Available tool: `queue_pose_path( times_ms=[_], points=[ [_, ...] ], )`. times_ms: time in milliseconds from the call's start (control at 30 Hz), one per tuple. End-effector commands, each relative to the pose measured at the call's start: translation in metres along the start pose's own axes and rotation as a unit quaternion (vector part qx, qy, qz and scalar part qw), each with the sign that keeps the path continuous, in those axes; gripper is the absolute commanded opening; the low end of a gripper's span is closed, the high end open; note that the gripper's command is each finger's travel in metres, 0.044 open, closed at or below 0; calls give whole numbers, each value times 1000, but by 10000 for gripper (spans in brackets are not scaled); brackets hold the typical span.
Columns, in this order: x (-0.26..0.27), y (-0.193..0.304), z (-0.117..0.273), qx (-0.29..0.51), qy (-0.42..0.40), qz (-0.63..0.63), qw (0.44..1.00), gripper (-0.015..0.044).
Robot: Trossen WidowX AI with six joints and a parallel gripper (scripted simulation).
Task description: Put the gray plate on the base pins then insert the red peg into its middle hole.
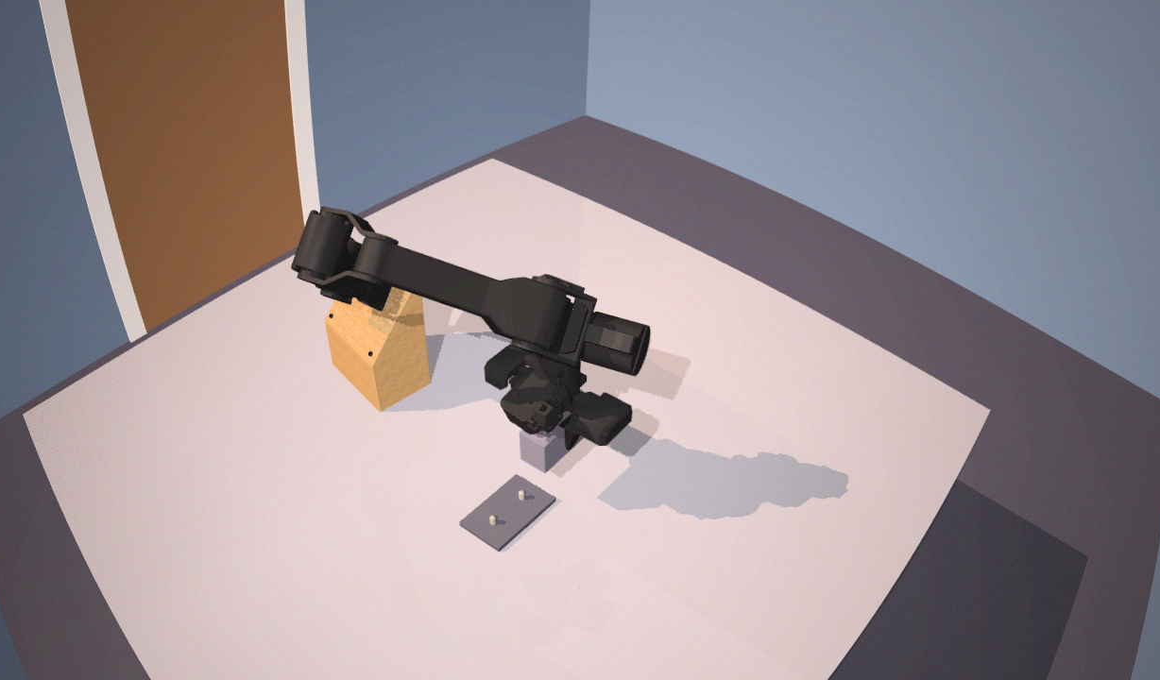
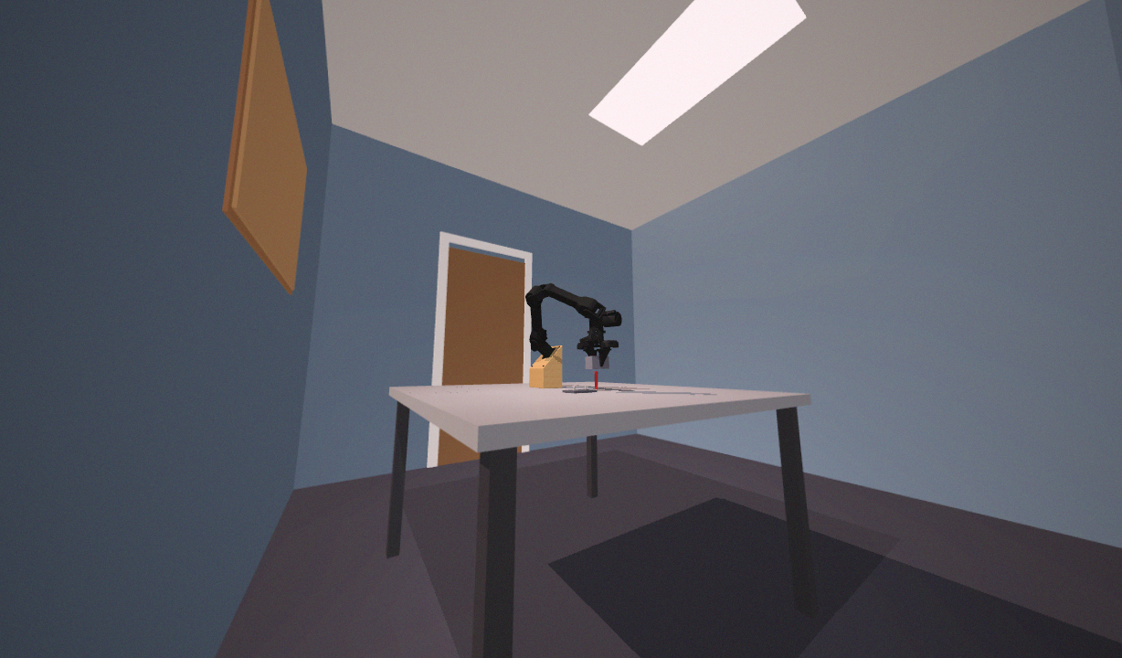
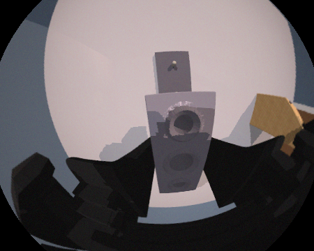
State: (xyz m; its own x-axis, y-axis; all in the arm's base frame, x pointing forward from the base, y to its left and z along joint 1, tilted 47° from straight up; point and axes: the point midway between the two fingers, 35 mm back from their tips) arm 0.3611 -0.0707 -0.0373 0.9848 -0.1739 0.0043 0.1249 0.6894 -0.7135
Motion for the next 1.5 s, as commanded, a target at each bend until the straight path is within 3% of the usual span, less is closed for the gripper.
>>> queue_pose_path(
  times_ms=[0,733,1467],
  points=[
    [1,-14,-4,-2,-4,-1,1000,0],
    [-12,-77,-35,-14,-2,1,1000,0],
    [-12,-79,-36,-15,-2,1,1000,0]
  ],
)
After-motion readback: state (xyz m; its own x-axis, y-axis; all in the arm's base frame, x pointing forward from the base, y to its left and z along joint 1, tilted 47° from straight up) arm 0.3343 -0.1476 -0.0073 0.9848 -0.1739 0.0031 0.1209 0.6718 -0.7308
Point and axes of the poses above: the point midway between the two fingers, 35 mm back from their tips, its own z axis back along the fingers, its own x axis across the jaws, y = z × x, and after that the axes turned 7 degrees about -z, right-handed
